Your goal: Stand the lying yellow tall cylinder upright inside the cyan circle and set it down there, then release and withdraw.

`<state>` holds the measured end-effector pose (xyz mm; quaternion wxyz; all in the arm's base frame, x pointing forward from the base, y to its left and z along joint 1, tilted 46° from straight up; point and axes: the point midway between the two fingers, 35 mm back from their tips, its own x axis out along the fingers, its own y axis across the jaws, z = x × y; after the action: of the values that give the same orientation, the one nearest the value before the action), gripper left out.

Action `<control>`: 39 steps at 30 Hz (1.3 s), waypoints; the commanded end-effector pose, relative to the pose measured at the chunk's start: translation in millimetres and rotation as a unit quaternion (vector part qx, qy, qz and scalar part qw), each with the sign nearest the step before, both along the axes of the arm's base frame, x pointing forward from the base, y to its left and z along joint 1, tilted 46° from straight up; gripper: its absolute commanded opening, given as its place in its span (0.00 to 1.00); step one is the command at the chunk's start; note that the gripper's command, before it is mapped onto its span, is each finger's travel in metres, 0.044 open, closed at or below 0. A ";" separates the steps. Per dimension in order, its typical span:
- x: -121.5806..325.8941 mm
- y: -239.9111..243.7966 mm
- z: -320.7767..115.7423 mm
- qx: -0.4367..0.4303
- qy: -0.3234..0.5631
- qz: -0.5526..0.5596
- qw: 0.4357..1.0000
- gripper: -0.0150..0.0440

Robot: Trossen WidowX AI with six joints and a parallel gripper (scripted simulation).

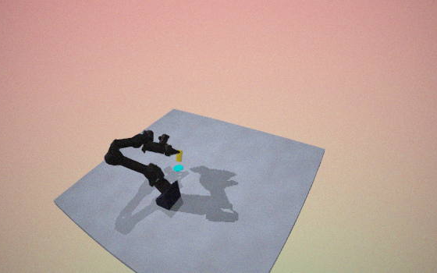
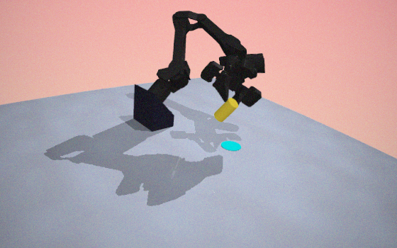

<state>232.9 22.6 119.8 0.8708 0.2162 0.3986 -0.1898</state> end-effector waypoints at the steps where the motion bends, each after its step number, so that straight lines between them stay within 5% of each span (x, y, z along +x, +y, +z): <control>1: -1.1 -1.1 1.3 0.001 -0.018 -0.010 1.000 0.43; 39: -2.4 0.9 15.1 0.026 -0.146 -0.067 0.987 0.43</control>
<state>231.9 24.8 133.9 0.8984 0.2799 0.2713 -0.2024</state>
